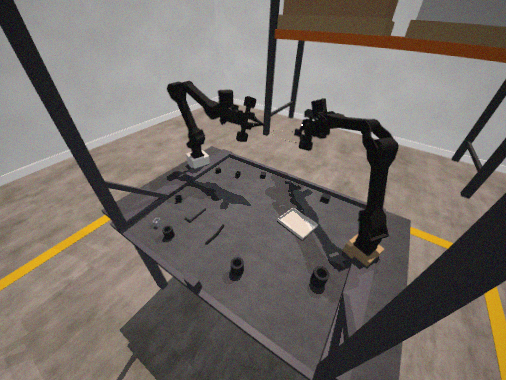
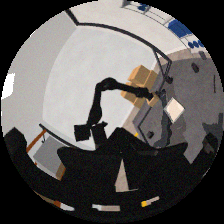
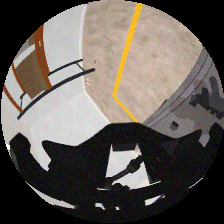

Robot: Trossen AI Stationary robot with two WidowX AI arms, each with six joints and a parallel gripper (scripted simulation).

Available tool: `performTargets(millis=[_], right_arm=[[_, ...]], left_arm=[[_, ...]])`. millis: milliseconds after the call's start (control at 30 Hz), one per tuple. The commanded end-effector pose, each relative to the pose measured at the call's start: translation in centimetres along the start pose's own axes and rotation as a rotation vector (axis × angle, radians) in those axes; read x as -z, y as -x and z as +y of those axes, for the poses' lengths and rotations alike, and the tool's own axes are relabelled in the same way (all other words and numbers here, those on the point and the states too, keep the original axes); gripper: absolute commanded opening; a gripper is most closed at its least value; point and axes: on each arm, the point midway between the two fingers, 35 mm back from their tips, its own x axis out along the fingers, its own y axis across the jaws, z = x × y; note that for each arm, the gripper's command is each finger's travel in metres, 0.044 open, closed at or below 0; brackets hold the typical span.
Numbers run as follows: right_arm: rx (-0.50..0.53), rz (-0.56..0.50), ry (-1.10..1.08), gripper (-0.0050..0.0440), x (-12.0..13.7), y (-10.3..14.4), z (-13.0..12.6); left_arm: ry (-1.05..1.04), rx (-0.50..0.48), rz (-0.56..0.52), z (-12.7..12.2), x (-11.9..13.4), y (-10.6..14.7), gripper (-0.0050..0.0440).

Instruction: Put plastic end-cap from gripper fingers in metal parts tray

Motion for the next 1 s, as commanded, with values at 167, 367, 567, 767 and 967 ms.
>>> performTargets(millis=[167, 367, 567, 767, 967], right_arm=[[-0.032, 0.009, 0.001, 0.0, 0.4, 0.9, 1.2], [-0.032, 0.009, 0.001, 0.0, 0.4, 0.9, 1.2], [-0.032, 0.009, 0.001, 0.0, 0.4, 0.9, 1.2], [-0.032, 0.009, 0.001, 0.0, 0.4, 0.9, 1.2], [-0.032, 0.009, 0.001, 0.0, 0.4, 0.9, 1.2]], left_arm=[[0.348, 0.033, -0.126, 0.5, -4.9, 2.5, 0.0], [0.497, 0.065, -0.17, 0.4, -6.6, 3.7, 0.0], [0.719, 0.128, -0.229, 0.3, -9.0, 5.6, 0.0], [0.903, 0.193, -0.267, 0.1, -10.8, 7.2, 0.0], [1.086, 0.267, -0.302, 0.0, -12.4, 9.0, 0.0]])
